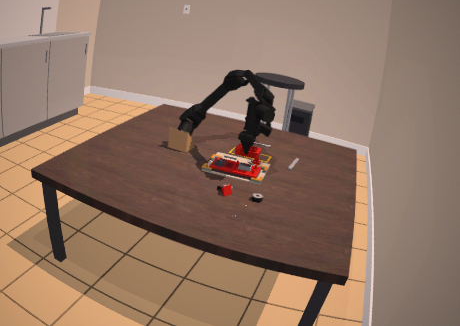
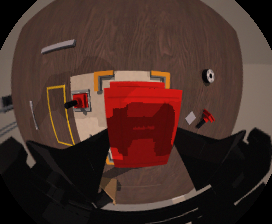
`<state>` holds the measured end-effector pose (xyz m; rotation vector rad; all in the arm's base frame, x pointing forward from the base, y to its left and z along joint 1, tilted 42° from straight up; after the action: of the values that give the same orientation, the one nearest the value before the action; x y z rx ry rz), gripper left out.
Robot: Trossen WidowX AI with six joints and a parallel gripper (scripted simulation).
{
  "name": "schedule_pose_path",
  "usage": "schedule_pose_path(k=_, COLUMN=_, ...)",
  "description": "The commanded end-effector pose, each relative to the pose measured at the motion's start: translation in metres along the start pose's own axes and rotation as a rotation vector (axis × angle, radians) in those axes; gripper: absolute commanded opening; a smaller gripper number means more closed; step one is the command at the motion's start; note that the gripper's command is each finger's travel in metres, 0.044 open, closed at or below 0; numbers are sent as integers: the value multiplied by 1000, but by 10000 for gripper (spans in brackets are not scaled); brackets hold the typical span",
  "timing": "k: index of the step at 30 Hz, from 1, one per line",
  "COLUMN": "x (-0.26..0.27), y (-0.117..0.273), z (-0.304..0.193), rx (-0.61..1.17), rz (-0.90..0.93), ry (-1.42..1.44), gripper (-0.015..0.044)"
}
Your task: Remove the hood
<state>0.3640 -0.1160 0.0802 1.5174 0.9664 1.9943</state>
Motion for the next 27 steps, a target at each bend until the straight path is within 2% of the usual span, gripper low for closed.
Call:
schedule_pose_path(k=1, x=12, y=-1, z=4, rx=4, rz=1, ry=-5, gripper=0)
schedule_pose_path(k=27, x=113, y=7, z=16, rx=5, rz=-8, ry=-5, gripper=0)
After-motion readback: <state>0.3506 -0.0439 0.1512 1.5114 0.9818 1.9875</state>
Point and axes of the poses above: the point midway between the two fingers, 35 mm back from their tips, its own y axis back along the fingers, its own x axis across the jaws, z = x × y, the point moved 9 cm from there along y, back along the fingers, and after that the axes turned 3 degrees about y, right-handed, at the moved point
